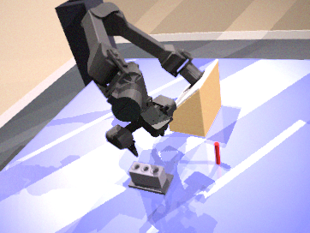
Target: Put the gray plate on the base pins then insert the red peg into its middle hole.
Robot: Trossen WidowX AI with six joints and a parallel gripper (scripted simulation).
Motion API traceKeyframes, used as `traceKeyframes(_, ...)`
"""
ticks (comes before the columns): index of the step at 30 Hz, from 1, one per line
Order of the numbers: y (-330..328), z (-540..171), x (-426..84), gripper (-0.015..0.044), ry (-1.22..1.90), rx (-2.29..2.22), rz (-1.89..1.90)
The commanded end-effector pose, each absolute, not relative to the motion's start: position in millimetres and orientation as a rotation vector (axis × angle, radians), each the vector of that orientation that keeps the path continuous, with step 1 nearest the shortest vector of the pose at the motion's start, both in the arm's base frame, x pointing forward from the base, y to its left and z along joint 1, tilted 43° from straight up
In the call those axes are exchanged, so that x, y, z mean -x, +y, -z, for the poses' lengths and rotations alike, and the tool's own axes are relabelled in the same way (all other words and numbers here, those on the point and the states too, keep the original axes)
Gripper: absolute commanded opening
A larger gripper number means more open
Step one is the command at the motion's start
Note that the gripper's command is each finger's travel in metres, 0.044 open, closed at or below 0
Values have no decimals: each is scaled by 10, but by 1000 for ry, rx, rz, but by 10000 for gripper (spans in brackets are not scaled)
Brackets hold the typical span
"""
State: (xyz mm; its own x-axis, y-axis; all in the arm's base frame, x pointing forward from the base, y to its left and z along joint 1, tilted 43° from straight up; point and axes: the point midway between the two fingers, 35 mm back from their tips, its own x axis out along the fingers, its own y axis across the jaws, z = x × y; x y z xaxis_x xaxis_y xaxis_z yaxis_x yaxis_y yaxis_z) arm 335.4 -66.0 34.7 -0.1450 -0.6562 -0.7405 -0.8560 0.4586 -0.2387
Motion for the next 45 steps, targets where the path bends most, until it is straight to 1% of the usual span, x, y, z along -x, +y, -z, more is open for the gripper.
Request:
traceKeyframes(1,-391,-112,-3253,440,1836,1009,30)
traceKeyframes(12,125,283,-2960,440,1556,357,776)
traceKeyframes(27,487,590,-2583,440,1135,-207,1316)
traceKeyframes(32,554,654,-2482,440,975,-374,1453)
traceKeyframes(45,561,657,-2469,440,968,-381,1458)
